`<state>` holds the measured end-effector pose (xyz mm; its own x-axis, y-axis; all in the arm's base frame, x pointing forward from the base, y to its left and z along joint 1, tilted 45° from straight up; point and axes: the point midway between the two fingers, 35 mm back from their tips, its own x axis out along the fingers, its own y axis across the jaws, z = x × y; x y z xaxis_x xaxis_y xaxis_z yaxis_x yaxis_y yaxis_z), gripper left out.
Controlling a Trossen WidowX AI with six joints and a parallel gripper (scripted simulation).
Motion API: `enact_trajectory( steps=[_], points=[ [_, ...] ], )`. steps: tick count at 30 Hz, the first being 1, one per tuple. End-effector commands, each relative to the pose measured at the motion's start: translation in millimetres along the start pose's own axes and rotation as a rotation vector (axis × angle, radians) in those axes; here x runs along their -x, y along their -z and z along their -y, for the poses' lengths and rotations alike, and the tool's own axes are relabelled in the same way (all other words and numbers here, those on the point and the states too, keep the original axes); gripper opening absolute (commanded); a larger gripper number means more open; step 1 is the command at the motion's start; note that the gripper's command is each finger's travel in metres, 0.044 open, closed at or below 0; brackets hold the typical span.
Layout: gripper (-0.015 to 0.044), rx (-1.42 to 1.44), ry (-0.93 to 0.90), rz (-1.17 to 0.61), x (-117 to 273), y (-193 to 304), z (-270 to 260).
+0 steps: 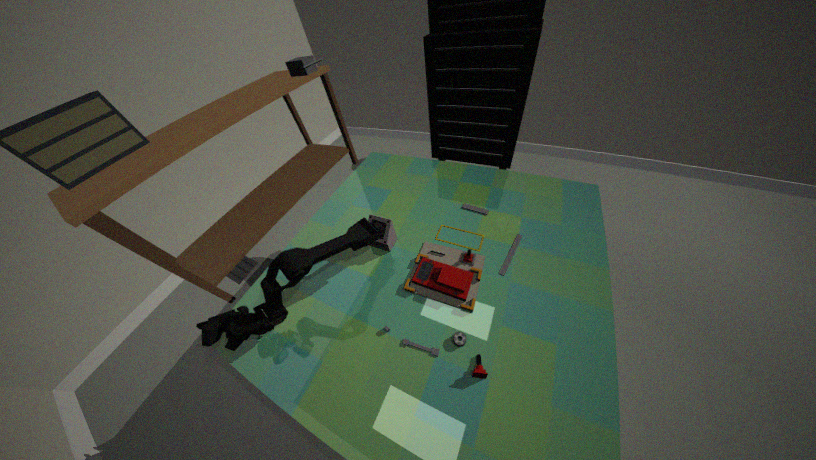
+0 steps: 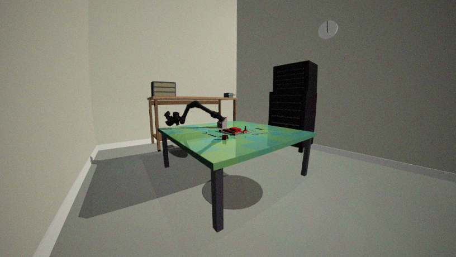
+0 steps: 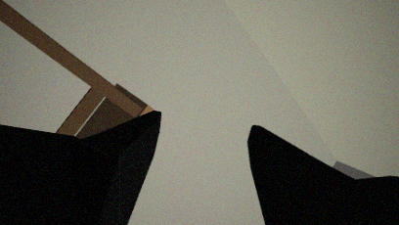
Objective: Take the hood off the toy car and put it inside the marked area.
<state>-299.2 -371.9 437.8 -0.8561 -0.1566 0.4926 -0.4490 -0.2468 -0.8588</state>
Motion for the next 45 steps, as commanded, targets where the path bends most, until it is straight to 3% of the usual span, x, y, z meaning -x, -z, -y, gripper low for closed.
enact_trajectory(
  steps=[1, 9, 26, 45],
  points=[
    [0.0247, -0.003, -0.001, 0.001, 0, 0, 0],
    [0.0440, -0.184, -0.042, 0.118, 34, -40, 25],
    [0.0440, -0.679, -0.234, 0.567, 177, -145, 127],
    [0.0440, -0.918, -0.670, 1.057, 386, -186, 188]
  ],
)
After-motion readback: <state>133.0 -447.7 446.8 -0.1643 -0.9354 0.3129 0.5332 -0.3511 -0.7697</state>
